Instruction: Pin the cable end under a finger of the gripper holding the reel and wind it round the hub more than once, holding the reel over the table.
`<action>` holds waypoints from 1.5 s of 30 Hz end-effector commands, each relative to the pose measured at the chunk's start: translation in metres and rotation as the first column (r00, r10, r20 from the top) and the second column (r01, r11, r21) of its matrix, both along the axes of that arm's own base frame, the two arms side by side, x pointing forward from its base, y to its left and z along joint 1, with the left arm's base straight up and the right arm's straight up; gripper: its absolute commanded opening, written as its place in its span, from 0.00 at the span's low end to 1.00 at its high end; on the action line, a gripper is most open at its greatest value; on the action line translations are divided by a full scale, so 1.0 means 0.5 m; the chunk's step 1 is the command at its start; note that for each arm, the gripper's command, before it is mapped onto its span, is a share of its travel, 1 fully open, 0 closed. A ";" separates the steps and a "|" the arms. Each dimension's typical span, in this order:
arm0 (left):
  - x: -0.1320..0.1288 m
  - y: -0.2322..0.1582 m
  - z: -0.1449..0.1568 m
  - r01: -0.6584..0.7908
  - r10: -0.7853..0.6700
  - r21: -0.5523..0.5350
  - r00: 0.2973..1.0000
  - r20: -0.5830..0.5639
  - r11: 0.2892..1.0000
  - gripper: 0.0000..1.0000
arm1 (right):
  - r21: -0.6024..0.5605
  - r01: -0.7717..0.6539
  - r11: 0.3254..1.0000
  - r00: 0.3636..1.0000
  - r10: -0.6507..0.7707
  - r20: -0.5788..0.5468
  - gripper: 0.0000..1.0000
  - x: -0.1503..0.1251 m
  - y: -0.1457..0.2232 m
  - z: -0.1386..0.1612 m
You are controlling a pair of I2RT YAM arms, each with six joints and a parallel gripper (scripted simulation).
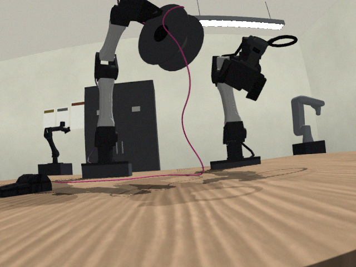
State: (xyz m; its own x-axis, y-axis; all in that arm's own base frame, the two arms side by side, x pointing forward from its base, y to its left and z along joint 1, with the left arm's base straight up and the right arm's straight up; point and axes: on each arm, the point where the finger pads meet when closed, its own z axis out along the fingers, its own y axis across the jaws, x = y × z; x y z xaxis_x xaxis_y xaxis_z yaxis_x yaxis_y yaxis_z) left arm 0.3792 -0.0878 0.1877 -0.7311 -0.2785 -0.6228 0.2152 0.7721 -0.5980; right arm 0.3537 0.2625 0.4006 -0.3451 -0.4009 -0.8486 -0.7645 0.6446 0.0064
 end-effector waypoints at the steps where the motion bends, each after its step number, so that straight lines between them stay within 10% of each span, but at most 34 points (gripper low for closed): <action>1: -0.018 -0.018 0.010 -0.031 0.031 0.002 0.999 0.013 1.000 0.80 | 0.039 0.003 0.999 0.999 -0.004 0.035 0.00 -0.001 -0.004 0.040; 45: -0.097 -0.148 0.040 -0.034 0.034 -0.006 0.999 0.027 0.999 0.80 | 0.039 0.003 0.999 0.999 -0.004 0.035 0.00 -0.001 -0.004 0.040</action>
State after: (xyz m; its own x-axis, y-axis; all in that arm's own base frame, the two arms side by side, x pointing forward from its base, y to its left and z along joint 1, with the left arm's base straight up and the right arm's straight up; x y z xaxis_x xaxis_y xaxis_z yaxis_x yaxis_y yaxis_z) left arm 0.3205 -0.1585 0.1886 -0.7431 -0.2890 -0.6036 0.1778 0.7843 -0.5944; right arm 0.3537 0.2625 0.4006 -0.3451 -0.4009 -0.8486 -0.7645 0.6446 0.0064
